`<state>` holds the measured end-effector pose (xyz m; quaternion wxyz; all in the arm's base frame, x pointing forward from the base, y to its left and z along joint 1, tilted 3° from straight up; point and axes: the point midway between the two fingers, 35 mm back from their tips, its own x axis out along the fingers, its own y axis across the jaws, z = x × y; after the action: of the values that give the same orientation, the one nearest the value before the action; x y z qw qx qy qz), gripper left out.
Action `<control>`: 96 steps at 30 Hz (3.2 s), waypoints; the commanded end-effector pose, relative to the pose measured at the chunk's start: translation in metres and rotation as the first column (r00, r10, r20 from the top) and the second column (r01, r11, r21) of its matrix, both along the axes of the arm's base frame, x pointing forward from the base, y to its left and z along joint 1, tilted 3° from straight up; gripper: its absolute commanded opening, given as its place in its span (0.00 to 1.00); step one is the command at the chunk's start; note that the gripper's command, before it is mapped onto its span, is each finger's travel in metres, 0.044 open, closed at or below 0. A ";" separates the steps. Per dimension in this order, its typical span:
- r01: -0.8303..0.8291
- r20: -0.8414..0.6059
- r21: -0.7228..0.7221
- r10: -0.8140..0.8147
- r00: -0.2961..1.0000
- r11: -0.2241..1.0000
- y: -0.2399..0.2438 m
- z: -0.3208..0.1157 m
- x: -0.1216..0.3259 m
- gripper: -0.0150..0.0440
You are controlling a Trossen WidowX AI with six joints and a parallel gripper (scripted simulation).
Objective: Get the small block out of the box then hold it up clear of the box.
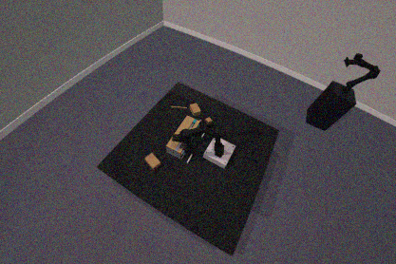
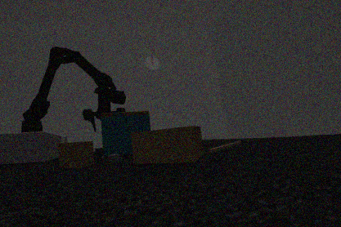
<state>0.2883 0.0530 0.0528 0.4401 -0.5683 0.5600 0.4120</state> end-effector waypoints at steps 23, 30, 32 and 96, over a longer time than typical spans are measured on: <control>0.000 -0.002 -0.005 0.000 1.000 1.000 -0.050 -0.004 -0.001 0.93; 0.000 -0.002 -0.006 0.000 1.000 1.000 -0.068 -0.005 -0.001 0.93; 0.000 -0.002 -0.007 0.000 1.000 1.000 -0.073 -0.006 -0.001 0.93; 0.000 -0.002 -0.010 0.000 1.000 1.000 -0.106 -0.007 -0.002 0.93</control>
<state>0.2864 -0.0495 0.0459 0.4389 -0.5682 0.5631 0.4091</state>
